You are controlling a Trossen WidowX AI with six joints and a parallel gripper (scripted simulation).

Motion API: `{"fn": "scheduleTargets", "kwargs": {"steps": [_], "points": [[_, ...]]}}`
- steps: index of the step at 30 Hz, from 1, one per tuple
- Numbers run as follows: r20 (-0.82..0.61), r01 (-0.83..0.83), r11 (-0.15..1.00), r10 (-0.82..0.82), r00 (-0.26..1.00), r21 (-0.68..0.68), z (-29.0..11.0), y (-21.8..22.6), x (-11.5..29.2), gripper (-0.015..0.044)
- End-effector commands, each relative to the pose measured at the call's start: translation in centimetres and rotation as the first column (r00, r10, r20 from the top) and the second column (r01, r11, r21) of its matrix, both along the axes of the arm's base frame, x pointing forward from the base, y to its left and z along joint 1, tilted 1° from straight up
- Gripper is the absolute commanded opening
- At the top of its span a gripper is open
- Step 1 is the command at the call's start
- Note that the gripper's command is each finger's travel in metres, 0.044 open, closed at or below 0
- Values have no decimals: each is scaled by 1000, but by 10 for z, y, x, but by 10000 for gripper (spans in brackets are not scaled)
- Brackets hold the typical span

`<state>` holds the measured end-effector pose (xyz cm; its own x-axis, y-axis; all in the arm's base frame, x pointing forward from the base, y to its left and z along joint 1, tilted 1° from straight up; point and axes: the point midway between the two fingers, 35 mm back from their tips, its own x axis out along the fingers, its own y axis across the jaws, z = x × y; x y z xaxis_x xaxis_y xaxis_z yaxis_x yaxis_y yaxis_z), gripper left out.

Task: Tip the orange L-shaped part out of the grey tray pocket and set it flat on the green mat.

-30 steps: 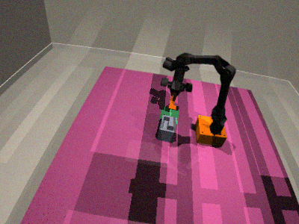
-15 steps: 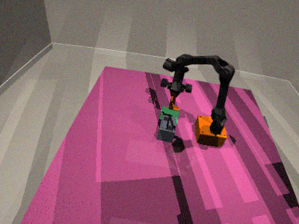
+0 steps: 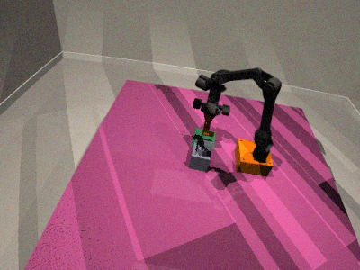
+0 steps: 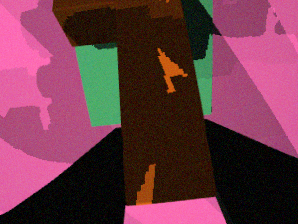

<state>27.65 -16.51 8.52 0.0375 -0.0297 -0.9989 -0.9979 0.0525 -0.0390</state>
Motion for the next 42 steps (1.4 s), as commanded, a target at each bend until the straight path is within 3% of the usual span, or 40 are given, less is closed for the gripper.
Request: {"fn": "scheduleTargets", "kwargs": {"steps": [1, 26, 42], "points": [[-7, -4, 1000, 4, 1000, 6, -8, 0, 0, 0], [-8, -4, 1000, 4, 1000, 6, -47, 0, 1, 0], [-8, -4, 1000, 4, 1000, 6, -48, 0, 1, 0]]}}
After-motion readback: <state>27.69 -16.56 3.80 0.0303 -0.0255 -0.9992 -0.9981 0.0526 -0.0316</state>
